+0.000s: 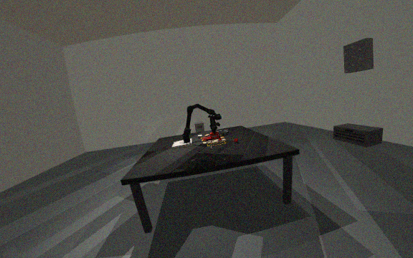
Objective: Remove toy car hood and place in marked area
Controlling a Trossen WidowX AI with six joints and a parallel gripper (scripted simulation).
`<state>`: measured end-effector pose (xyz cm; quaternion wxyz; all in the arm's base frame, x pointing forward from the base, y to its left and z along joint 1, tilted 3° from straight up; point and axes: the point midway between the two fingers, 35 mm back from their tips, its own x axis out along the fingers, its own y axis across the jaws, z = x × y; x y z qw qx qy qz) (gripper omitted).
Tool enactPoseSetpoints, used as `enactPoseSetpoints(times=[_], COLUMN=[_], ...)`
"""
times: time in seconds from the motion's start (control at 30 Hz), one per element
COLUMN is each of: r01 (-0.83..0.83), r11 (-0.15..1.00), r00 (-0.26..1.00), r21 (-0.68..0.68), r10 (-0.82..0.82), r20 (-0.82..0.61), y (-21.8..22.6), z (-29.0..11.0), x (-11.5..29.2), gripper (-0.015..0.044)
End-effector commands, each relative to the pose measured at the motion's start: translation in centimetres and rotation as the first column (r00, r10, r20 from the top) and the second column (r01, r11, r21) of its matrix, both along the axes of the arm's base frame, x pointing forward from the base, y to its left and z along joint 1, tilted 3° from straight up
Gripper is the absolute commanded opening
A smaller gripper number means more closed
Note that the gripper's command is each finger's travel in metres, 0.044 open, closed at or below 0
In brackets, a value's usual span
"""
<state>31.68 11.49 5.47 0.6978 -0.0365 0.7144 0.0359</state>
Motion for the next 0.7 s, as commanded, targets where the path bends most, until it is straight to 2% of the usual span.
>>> enactPoseSetpoints(times=[0.0,0.4,0.67], r01=[0.000,0.000,0.007], r11=[1.000,1.000,1.000], r00=[1.000,1.000,1.000], r21=[0.003,0.003,0.002], r10=[0.000,0.000,-0.007], r20=[0.008,0.008,0.016], y=[0.1,0.1,-2.2], z=[0.5,4.8,4.1], x=[0.2,0.3,1.0], gripper=[0.0000,0.0000,0.0000])
